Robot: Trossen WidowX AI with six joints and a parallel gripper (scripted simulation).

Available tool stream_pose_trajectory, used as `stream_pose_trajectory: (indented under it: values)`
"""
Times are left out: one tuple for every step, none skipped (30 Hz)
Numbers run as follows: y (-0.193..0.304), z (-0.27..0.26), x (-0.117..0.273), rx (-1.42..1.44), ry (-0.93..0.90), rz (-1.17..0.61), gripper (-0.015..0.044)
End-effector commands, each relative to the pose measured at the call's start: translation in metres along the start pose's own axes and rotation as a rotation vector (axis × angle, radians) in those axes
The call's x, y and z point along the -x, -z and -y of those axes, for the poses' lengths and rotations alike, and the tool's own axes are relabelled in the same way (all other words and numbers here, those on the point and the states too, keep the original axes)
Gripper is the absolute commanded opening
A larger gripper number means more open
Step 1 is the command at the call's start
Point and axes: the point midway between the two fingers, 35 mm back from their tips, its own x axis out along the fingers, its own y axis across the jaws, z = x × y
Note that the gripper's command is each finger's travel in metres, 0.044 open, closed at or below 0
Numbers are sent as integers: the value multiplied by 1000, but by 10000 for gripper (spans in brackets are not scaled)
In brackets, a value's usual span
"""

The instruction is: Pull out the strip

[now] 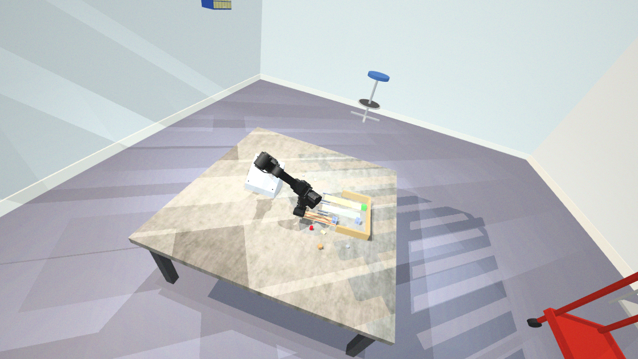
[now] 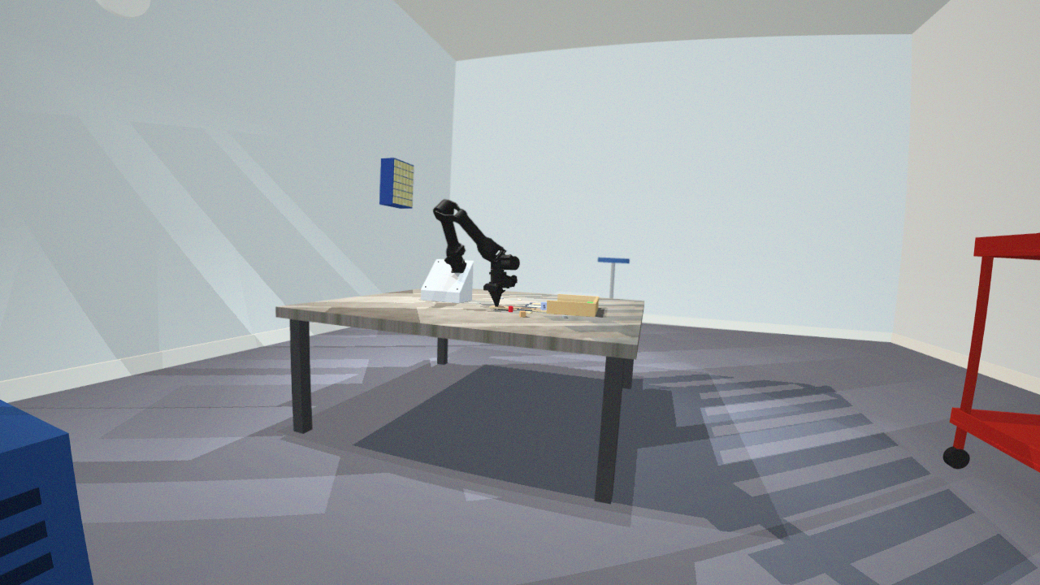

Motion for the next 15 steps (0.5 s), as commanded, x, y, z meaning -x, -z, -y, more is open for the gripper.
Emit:
stream_pose_trajectory:
  values:
    - [14,-1,-4,3,-5,-24,0]
    - [16,-1,-4,3,-5,-24,0]
    - [17,-1,-4,3,-5,-24,0]
    - [19,-1,-4,3,-5,-24,0]
    - [20,-1,-4,3,-5,-24,0]
    - [22,-1,-4,3,-5,-24,0]
    - [23,-1,-4,3,-5,-24,0]
    - [25,-1,-4,3,-5,-24,0]
    - [26,-1,-4,3,-5,-24,0]
    - [28,-1,-4,3,-5,-25,0]
    - [29,-1,-4,3,-5,-25,0]
    - [31,-1,-4,3,-5,-25,0]
    - [32,-1,-4,3,-5,-25,0]
    - [34,-1,-4,4,-5,-25,0]
    - [35,-1,-4,4,-5,-25,0]
